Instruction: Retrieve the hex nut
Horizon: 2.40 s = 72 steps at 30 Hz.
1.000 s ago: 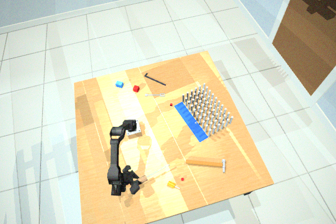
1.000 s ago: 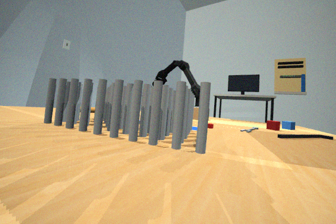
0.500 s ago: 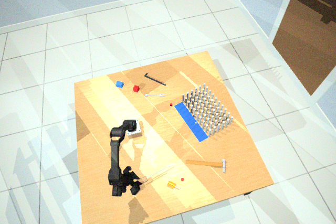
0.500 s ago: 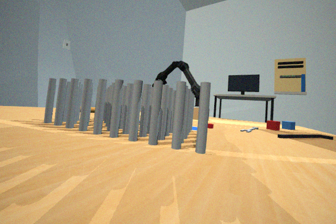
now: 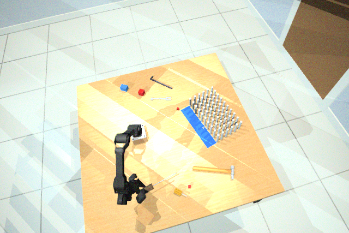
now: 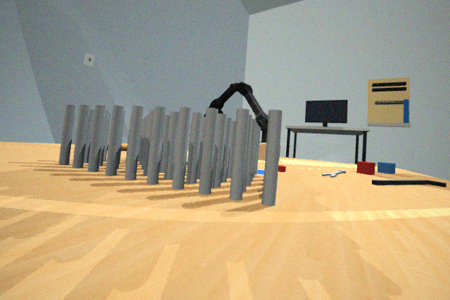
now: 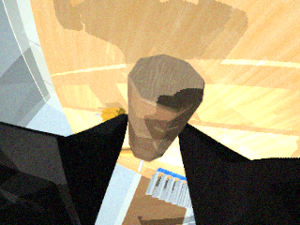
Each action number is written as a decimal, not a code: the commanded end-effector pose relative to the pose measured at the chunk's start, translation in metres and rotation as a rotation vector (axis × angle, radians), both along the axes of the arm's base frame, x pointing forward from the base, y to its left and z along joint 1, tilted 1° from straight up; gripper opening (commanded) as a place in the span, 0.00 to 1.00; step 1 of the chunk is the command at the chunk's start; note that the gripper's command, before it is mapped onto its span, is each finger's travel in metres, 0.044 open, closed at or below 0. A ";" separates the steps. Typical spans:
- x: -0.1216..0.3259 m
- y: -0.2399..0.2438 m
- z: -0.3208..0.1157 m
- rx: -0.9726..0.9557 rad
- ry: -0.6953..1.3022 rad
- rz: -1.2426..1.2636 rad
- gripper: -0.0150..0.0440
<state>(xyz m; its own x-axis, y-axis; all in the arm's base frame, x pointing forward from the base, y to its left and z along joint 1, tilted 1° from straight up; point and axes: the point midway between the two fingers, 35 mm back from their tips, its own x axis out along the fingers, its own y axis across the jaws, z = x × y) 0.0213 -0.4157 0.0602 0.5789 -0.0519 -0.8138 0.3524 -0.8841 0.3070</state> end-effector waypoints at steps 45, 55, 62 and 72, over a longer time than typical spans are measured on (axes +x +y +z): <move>0.000 0.003 -0.054 -0.002 -0.008 0.004 0.25; 0.000 0.005 -0.065 -0.002 -0.008 0.004 0.25; 0.001 0.006 -0.072 -0.002 -0.008 0.004 0.25; 0.000 0.006 -0.070 0.001 0.000 0.000 0.70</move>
<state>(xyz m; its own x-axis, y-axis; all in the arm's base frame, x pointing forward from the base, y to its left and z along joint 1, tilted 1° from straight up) 0.0210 -0.4096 -0.0102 0.5788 -0.0503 -0.8139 0.3523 -0.8847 0.3052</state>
